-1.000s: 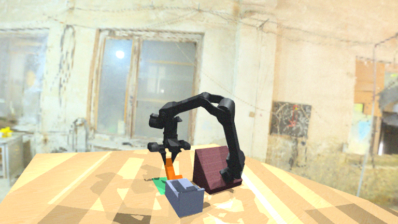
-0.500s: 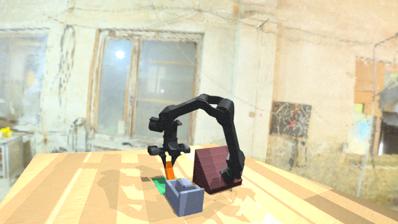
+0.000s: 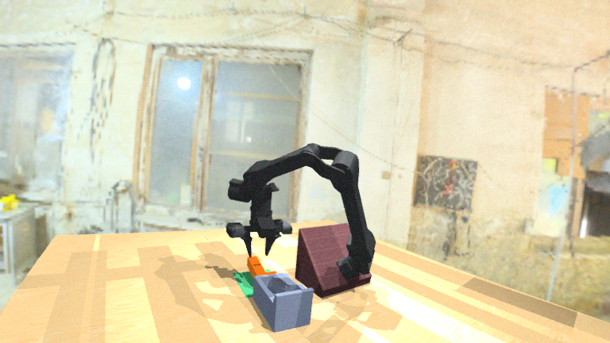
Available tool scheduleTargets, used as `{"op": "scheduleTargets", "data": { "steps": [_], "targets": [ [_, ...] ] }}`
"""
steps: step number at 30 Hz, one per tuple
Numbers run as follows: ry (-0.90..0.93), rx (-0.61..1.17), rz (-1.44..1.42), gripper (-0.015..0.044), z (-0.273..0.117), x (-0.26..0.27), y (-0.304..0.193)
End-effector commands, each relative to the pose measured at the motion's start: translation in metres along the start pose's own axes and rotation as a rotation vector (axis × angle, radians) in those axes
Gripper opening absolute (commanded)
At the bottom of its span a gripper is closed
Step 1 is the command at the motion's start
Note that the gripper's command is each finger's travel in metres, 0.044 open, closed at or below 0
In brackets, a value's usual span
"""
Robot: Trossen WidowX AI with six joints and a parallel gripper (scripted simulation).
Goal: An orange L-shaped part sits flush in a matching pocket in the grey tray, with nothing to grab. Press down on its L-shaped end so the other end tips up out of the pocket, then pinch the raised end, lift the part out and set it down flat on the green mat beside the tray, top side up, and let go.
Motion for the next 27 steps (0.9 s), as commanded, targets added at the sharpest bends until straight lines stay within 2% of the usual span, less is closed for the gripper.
{"op": "scheduleTargets", "data": {
  "steps": [1, 3, 5, 8, 27],
  "targets": [
    [-0.005, 0.004, -0.004, 0.0341, -0.017, -0.002, -0.001],
    [-0.006, 0.004, -0.002, 0.0394, -0.037, -0.003, -0.002],
    [-0.006, 0.004, 0.001, 0.0400, -0.065, -0.002, -0.002],
    [-0.007, 0.003, 0.002, 0.0400, -0.085, 0.000, -0.001],
    [-0.016, 0.000, 0.010, 0.0400, -0.082, 0.000, -0.002]
  ]
}}
Point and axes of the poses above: the point midway between the two fingers, 35 mm back from their tips, its own z axis out along the fingers, its own x axis across the jaws, y = z × x, the point moved 6 cm from there along -z, back along the fingers, and after that the axes turned 14 degrees about z, right-handed, at the moved point
